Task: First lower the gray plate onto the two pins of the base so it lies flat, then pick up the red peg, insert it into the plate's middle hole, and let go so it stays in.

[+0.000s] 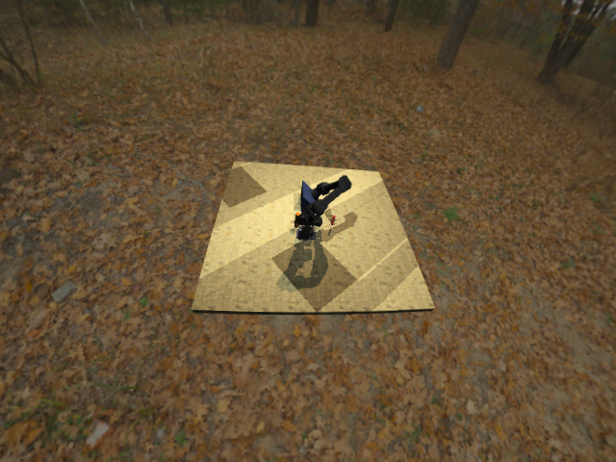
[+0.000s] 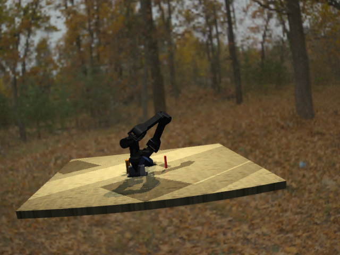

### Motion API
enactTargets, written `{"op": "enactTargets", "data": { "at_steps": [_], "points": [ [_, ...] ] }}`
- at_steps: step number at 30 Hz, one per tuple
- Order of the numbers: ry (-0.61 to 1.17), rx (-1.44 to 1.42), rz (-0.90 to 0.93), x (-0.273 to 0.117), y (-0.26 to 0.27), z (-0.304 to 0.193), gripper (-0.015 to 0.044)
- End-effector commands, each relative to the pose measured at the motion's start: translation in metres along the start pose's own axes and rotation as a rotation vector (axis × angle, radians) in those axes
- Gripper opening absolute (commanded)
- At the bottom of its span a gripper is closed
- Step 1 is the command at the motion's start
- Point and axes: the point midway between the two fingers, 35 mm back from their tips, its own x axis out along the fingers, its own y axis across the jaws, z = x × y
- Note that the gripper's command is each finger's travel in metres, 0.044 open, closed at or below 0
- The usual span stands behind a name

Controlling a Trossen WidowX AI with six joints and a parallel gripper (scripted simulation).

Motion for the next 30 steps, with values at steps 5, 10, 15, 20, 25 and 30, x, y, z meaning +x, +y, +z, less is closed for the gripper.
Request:
{"op": "enactTargets", "data": {
  "at_steps": [5, 10, 15, 20, 25, 30],
  "points": [
    [0.0, -0.002, 0.0, 0.0, 0.0, 0.0, 0.044],
    [0.001, -0.001, 0.0, -0.008, -0.002, -0.001, 0.044],
    [0.003, 0.004, 0.002, -0.072, -0.006, -0.003, 0.044],
    [-0.001, 0.006, 0.004, -0.116, -0.005, -0.002, 0.044],
    [-0.001, 0.006, 0.004, -0.117, -0.005, -0.002, 0.044],
    [0.004, 0.232, -0.002, -0.122, 0.0, 0.018, 0.044]
  ]
}}
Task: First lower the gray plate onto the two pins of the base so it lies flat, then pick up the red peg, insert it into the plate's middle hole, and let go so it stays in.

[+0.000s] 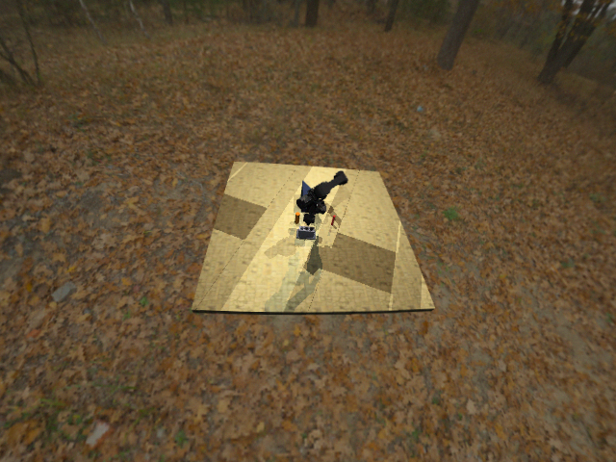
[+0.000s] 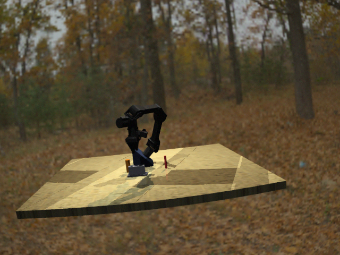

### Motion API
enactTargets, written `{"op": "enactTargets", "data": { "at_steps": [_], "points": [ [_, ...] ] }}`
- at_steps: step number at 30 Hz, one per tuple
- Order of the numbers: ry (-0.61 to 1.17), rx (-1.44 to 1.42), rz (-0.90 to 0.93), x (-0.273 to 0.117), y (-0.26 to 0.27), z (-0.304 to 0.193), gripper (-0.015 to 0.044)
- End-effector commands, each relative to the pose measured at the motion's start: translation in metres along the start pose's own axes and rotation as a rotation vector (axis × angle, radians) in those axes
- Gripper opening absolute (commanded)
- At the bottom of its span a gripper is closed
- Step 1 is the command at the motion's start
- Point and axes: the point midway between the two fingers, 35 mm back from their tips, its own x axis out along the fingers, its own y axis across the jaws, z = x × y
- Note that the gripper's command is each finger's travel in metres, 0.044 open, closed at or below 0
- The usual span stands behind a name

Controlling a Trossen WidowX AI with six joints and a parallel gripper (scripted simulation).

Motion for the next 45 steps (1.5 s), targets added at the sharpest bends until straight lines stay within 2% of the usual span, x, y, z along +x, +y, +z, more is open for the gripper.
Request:
{"op": "enactTargets", "data": {
  "at_steps": [1, 19, 27, 30, 45],
  "points": [
    [0.007, 0.211, -0.005, -0.005, 0.009, 0.021, 0.044],
    [-0.021, 1.836, -0.057, -0.011, 0.095, 0.132, 0.044],
    [-0.051, 2.33, -0.062, -0.004, 0.128, 0.155, 0.044],
    [-0.058, 2.419, -0.062, -0.003, 0.134, 0.158, 0.044],
    [-0.059, 2.419, -0.063, -0.003, 0.134, 0.16, 0.044]
  ]
}}
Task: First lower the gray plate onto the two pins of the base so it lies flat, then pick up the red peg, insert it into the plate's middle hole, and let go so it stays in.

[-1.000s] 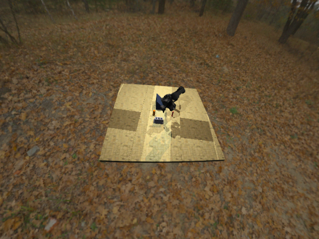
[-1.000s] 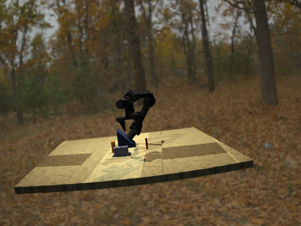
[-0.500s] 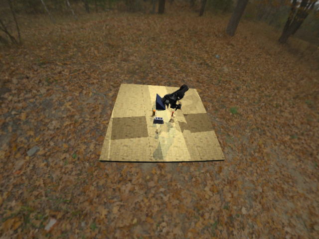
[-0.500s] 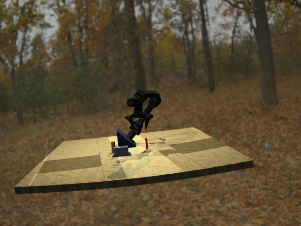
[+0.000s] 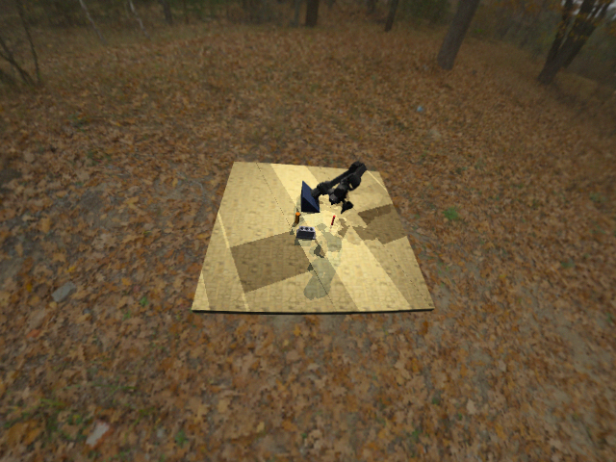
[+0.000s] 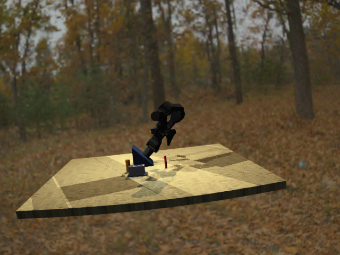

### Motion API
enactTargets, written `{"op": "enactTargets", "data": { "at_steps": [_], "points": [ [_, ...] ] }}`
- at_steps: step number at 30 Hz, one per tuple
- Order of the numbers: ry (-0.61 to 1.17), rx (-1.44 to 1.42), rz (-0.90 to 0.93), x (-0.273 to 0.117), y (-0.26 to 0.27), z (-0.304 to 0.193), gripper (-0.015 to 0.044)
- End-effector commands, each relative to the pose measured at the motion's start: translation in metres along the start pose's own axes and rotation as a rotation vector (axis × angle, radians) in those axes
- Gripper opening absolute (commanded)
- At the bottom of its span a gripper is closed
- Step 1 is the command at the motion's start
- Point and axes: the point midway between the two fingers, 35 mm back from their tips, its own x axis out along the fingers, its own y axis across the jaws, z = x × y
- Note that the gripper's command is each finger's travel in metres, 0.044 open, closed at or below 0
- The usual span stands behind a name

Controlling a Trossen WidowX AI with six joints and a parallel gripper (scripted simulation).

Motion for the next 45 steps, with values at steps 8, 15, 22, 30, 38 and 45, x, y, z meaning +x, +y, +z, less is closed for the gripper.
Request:
{"op": "enactTargets", "data": {
  "at_steps": [8, 15, 22, 30, 38, 45],
  "points": [
    [0.076, 0.1, -0.031, 0.036, -0.003, -0.005, 0.044],
    [0.076, 0.1, -0.03, 0.051, -0.005, -0.004, 0.044],
    [0.074, 0.1, -0.031, 0.061, -0.004, -0.004, 0.044],
    [0.073, 0.1, -0.031, 0.074, -0.004, -0.005, 0.044],
    [0.074, 0.1, -0.03, 0.087, -0.004, -0.006, 0.044],
    [0.075, 0.099, -0.029, 0.098, -0.005, -0.008, 0.044]
  ]
}}
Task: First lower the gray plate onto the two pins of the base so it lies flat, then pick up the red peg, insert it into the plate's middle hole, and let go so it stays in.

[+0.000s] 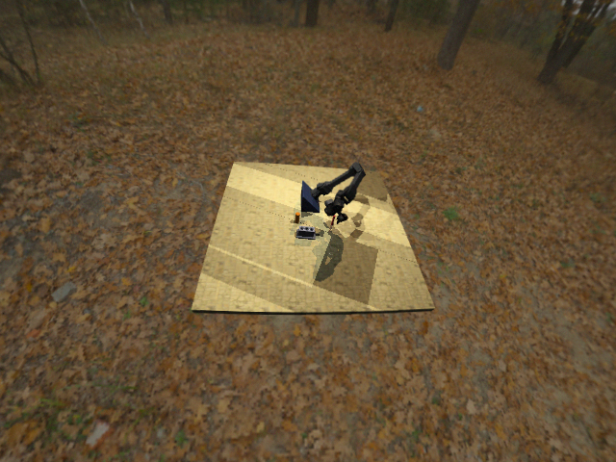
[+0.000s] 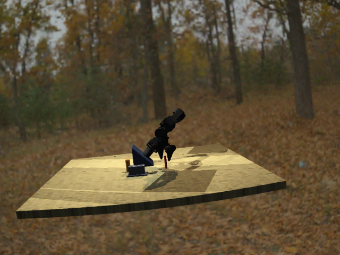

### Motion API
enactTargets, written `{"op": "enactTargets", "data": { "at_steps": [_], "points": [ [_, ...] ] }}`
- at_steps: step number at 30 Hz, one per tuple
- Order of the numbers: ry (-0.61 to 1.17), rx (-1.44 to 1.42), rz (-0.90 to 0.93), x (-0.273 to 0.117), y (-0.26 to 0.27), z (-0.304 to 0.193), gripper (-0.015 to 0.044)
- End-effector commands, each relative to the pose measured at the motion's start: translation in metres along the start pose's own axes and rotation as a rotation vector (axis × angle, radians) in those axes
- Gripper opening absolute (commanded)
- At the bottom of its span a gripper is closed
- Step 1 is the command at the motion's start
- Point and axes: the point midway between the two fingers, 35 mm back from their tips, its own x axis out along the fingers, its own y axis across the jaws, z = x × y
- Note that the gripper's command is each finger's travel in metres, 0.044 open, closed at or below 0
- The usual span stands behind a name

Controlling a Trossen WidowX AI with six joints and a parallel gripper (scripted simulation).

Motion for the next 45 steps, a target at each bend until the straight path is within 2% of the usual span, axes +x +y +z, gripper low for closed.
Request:
{"op": "enactTargets", "data": {
  "at_steps": [1, 6, 22, 25, 36, 45],
  "points": [
    [0.005, 0.003, 0.001, 0.006, -0.001, -0.001, 0.044],
    [0.006, 0.003, 0.002, 0.012, -0.001, -0.002, 0.044],
    [0.006, 0.003, 0.002, 0.012, -0.001, -0.002, 0.002],
    [0.006, 0.003, 0.002, 0.012, -0.001, -0.002, 0.0],
    [0.005, 0.004, 0.002, 0.01, -0.001, -0.002, 0.0],
    [-0.014, 0.014, 0.015, -0.015, 0.001, 0.001, 0.0]
  ]
}}
